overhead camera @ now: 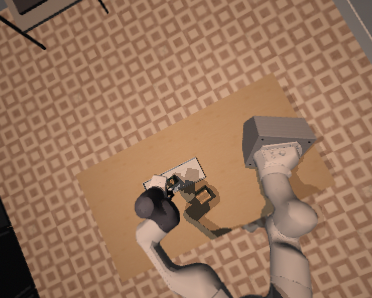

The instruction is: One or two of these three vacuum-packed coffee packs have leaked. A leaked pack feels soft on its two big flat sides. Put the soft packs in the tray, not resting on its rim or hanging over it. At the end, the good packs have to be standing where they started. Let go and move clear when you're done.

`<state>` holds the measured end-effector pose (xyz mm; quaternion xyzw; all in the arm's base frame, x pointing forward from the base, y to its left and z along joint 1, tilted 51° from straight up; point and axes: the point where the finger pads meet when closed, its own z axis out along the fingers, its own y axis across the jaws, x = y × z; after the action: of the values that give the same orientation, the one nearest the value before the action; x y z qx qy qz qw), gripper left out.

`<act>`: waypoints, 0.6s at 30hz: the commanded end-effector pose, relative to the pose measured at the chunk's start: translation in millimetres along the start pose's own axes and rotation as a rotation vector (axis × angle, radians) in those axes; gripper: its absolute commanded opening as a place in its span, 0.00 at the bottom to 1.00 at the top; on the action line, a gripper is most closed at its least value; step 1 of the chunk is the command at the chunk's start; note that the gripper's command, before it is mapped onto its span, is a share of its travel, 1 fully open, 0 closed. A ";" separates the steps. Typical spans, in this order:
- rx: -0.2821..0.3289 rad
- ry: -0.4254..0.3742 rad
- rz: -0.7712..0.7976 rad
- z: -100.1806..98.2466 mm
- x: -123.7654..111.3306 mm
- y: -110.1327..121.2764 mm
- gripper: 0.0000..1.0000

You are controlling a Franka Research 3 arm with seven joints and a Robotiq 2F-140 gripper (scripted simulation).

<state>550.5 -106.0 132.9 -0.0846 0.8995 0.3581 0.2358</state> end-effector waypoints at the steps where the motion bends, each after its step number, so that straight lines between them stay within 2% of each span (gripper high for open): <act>1: 0.003 -0.004 -0.001 -0.6 -0.2 -1.8 0.55; 10: 0.003 -0.004 -0.001 -5.5 -0.2 -1.8 0.55; 15: 0.003 -0.004 -0.001 -67.3 0.1 -1.6 0.55; 18: 0.003 -0.004 -0.001 -79.4 0.1 -1.5 0.55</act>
<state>533.2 -161.6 170.9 -0.0826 0.9023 0.3423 0.2488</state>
